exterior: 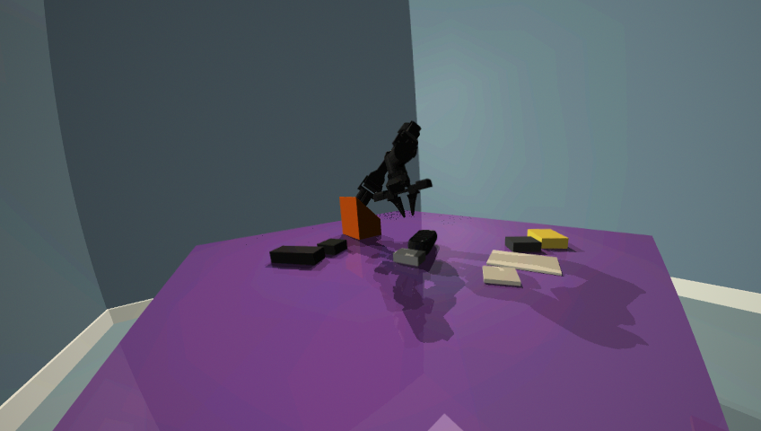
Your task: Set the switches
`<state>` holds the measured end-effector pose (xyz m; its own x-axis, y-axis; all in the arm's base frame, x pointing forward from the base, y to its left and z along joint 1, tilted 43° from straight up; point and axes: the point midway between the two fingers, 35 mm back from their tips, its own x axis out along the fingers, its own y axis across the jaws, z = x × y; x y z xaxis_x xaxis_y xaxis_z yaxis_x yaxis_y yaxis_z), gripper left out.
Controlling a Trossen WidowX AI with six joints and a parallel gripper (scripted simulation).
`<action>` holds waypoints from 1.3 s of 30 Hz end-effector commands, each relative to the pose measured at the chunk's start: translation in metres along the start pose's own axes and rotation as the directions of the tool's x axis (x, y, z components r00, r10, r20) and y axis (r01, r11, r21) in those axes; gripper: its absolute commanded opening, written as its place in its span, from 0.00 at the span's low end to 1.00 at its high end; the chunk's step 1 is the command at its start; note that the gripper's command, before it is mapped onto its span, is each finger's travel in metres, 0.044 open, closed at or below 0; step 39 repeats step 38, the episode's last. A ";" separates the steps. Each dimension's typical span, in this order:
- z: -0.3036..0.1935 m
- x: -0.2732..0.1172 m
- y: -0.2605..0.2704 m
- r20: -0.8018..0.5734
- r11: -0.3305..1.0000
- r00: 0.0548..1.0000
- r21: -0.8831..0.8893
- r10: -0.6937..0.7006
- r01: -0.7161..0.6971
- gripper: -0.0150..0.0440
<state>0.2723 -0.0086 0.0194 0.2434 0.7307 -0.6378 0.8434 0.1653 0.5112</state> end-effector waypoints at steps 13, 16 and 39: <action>0.000 -0.002 0.000 0.001 1.000 1.000 0.000 -0.001 0.001 0.96; 0.003 -0.031 0.008 0.005 1.000 1.000 0.001 -0.004 0.004 0.82; 0.000 -0.078 0.016 0.002 1.000 1.000 0.001 -0.003 0.003 0.25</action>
